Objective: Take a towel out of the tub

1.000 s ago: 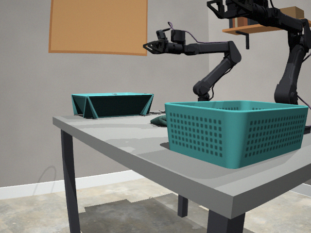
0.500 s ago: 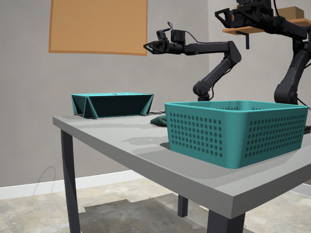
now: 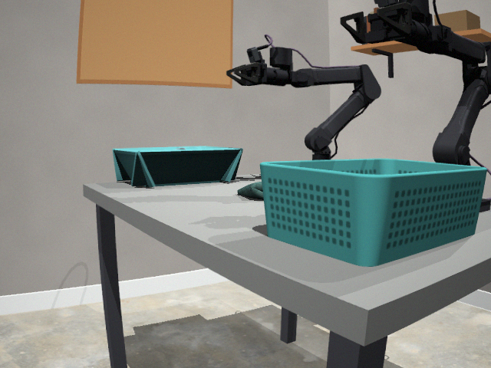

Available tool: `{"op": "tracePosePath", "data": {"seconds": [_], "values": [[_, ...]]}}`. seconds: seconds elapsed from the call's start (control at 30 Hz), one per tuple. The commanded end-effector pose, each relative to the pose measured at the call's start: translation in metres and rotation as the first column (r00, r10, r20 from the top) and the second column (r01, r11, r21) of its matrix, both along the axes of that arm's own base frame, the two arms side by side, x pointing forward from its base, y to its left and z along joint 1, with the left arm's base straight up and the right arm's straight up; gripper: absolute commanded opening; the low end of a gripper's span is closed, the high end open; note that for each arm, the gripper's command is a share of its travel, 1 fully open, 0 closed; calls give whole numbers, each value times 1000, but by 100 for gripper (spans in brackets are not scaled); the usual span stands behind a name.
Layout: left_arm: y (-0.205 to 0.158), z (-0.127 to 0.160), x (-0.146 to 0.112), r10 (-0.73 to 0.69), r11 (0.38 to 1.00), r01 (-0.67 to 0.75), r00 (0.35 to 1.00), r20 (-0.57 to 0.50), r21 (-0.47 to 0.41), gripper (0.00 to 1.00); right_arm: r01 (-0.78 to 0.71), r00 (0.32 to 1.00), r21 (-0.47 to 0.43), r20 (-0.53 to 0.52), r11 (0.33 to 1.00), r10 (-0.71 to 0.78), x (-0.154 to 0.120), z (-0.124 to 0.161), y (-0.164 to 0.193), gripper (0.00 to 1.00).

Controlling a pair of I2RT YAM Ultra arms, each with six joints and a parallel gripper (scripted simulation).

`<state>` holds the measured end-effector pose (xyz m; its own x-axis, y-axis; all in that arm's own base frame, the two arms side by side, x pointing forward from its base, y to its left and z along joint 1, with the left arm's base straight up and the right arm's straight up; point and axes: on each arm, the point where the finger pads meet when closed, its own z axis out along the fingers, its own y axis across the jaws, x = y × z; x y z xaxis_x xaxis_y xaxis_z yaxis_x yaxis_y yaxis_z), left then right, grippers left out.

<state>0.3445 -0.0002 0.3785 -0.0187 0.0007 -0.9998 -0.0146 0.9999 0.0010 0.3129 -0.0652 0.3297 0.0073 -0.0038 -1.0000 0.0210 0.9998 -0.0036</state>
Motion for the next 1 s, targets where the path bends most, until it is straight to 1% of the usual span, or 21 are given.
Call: {"op": "tracePosePath", "data": {"seconds": [0.0,0.7,0.77,0.8,0.97], "values": [[-2,25,-5,-3,1000,3,998,61,-2,100,-2,1000,-1,2,1000,2,-1,4,0,46],[-2,25,-5,-3,1000,3,998,61,-2,100,-2,1000,-1,2,1000,2,-1,4,0,46],[-2,25,-5,-3,1000,3,998,61,-2,100,-3,1000,6,-7,1000,3,14,12,0,46],[-2,25,-5,-3,1000,3,998,61,-2,100,-3,1000,-4,17,1000,3,20,22,0,46],[-2,25,-5,-3,1000,3,998,61,-2,100,-3,1000,-3,19,1000,3,48,39,0,46]]}}
